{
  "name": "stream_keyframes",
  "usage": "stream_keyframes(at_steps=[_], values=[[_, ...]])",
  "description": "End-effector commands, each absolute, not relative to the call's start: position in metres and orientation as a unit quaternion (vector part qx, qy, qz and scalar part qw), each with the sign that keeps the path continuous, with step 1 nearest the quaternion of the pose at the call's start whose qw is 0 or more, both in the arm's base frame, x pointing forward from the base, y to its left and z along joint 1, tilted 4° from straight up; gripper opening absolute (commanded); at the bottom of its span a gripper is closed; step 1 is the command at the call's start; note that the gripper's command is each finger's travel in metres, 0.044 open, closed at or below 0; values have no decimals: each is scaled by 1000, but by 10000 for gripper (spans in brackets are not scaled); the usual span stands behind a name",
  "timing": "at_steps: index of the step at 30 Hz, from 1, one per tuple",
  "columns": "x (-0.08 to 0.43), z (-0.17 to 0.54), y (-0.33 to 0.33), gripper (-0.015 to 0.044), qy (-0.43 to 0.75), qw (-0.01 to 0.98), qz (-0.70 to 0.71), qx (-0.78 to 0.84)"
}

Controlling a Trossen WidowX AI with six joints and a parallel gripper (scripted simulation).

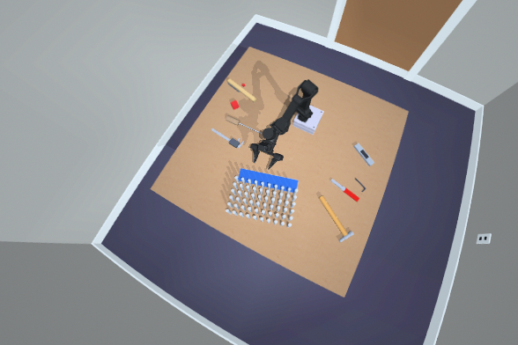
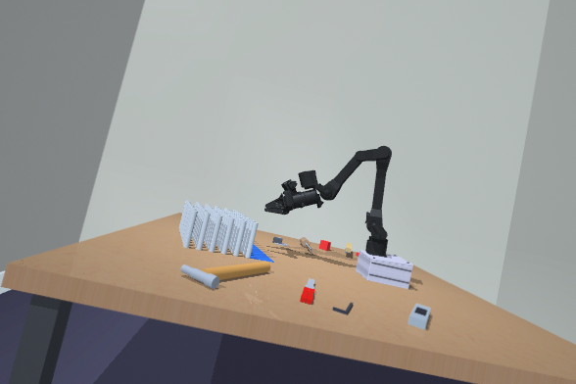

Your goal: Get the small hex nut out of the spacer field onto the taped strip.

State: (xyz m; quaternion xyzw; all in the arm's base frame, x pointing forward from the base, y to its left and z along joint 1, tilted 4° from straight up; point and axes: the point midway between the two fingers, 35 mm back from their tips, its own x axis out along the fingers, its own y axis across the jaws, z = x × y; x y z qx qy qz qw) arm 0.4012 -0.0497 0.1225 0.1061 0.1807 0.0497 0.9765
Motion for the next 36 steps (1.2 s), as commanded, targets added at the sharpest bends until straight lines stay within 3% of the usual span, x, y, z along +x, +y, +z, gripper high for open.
stream_keyframes(at_steps=[1, 28, 36], values=[[400, 118, -48, 440, 187, 976, 50, 101], [401, 118, -51, 440, 189, 976, 48, 95], [417, 92, -160, 440, 318, 931, 21, -177]])
